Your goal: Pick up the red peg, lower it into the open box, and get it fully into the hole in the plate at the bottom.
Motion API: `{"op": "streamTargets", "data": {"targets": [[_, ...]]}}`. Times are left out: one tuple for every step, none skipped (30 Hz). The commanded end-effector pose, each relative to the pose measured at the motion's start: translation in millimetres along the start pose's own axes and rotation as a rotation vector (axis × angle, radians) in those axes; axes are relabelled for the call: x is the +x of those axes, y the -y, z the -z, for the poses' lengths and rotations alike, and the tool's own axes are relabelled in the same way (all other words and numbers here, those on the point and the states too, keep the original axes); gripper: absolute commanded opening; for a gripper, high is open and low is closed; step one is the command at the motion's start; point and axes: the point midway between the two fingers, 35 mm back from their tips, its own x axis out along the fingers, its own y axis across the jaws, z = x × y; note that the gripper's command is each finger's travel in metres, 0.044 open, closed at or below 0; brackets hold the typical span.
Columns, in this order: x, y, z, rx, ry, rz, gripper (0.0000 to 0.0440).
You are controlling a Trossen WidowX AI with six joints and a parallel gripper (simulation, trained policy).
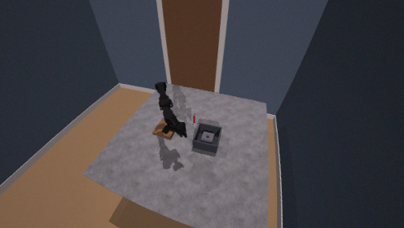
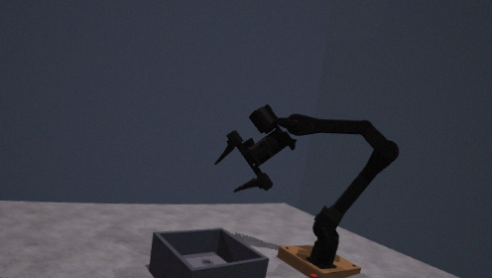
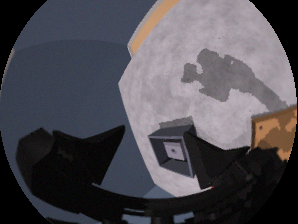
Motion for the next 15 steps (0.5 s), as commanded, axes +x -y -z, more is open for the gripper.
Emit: {"op": "streamTargets", "data": {"targets": [[4.2, 0.6, 21.2, -0.109, -0.016, 0.048, 0.0440], [5.5, 1.6, 28.1, -0.141, -0.023, 0.063, 0.0440], [6.6, 2.8, 35.0, -0.172, -0.031, 0.077, 0.0440], [7.6, 4.2, 42.0, -0.204, -0.038, 0.092, 0.0440], [8.4, 5.7, 49.0, -0.235, -0.046, 0.106, 0.0440], [9.1, 7.4, 56.1, -0.267, -0.054, 0.120, 0.0440], [9.6, 9.2, 63.2, -0.298, -0.063, 0.134, 0.0440], [9.9, 11.2, 70.3, -0.329, -0.071, 0.148, 0.0440], [10.1, 13.4, 77.4, -0.360, -0.080, 0.162, 0.0440], [10.2, 15.8, 84.4, -0.391, -0.089, 0.176, 0.0440], [10.1, 18.4, 91.4, -0.421, -0.098, 0.190, 0.0440], [9.8, 21.2, 98.3, -0.451, -0.107, 0.203, 0.0440], [9.3, 24.1, 105.0, -0.480, -0.116, 0.217, 0.0440], [8.8, 27.3, 111.7, -0.508, -0.125, 0.231, 0.0440], [8.0, 30.6, 118.3, -0.536, -0.134, 0.245, 0.0440]]}}
